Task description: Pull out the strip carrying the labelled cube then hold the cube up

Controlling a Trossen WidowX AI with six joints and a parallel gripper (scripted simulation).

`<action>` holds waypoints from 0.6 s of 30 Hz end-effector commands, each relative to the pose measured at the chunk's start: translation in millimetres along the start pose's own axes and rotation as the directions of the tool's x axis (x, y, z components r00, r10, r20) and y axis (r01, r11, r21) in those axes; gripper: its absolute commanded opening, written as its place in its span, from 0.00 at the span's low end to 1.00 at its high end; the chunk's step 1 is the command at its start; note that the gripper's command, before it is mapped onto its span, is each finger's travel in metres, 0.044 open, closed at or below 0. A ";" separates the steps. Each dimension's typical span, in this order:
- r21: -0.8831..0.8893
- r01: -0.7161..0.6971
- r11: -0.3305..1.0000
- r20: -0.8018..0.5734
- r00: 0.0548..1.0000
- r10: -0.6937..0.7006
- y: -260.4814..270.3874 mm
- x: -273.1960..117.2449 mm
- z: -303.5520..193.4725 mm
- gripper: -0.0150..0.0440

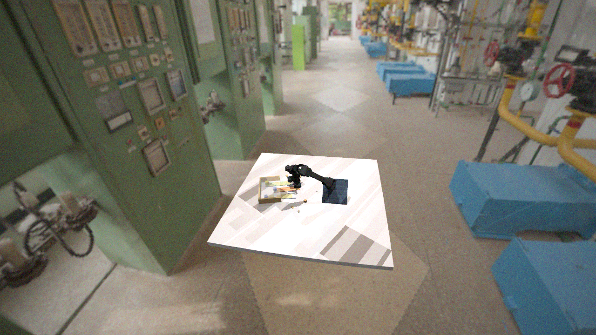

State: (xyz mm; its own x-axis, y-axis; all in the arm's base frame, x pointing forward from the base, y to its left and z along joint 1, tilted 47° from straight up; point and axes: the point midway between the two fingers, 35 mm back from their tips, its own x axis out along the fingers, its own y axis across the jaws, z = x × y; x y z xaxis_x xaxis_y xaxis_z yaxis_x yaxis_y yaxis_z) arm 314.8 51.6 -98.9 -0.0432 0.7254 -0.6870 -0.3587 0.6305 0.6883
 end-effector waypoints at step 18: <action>0.013 -0.003 1.000 -0.034 0.999 0.004 2.1 5.7 -39.2 0.25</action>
State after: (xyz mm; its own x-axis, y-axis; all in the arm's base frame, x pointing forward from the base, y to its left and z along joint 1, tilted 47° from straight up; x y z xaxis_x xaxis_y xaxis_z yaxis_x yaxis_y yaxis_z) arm 293.1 44.2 -104.4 -0.0409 0.7261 -0.6864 -0.3593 0.6303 0.6882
